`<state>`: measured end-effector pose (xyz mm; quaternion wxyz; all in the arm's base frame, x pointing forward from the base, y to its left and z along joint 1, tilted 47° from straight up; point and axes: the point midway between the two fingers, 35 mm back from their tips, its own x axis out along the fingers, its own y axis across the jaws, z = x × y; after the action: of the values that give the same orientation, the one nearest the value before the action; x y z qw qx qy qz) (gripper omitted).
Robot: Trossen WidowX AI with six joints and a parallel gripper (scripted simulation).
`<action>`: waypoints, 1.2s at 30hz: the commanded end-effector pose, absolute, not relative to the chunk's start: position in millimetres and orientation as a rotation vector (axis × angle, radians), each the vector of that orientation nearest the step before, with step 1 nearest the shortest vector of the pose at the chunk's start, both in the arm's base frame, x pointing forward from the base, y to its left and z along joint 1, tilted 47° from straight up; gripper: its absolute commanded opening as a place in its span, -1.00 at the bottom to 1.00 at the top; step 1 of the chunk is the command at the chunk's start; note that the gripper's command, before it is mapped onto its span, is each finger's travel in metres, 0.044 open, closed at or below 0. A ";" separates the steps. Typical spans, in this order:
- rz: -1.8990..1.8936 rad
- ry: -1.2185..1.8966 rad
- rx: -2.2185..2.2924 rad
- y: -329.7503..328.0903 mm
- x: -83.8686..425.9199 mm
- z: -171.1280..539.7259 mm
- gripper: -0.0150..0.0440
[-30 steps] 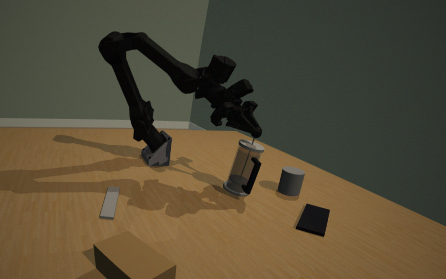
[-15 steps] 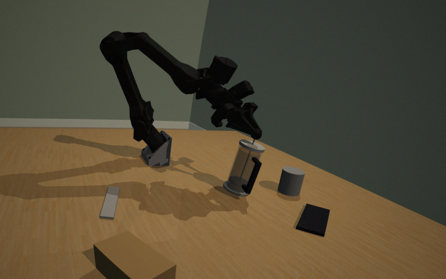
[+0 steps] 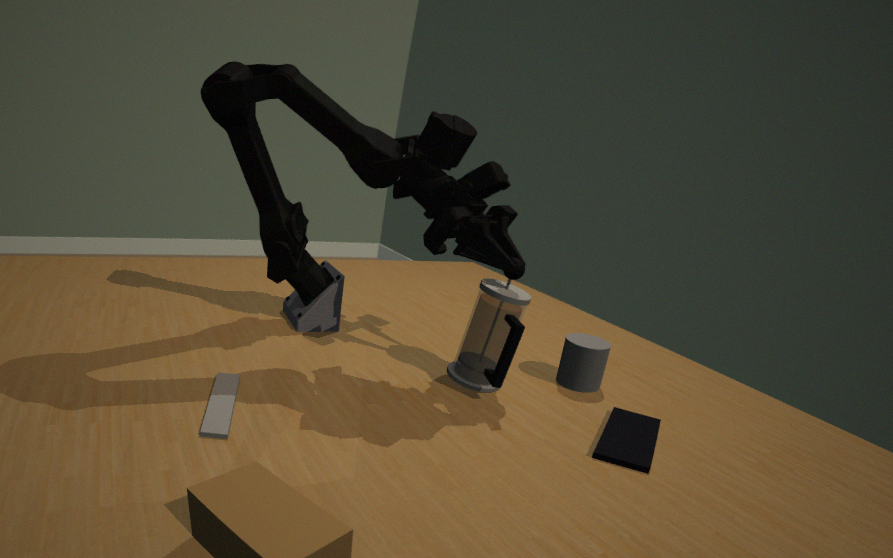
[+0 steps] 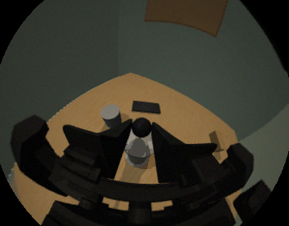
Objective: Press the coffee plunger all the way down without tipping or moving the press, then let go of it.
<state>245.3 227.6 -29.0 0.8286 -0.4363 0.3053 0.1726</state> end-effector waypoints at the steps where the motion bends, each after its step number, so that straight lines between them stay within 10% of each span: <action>1: 0.367 0.649 -0.927 227.5 245.1 -29.1 -0.09; 6: 0.367 0.649 -0.927 227.5 245.1 -29.1 -0.09; 18: 0.367 0.649 -0.927 227.5 245.1 -29.1 0.98; 36: 0.365 0.664 -0.933 268.4 221.9 37.4 1.00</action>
<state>225.0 268.9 33.0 0.8273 -0.4352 0.3090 0.1755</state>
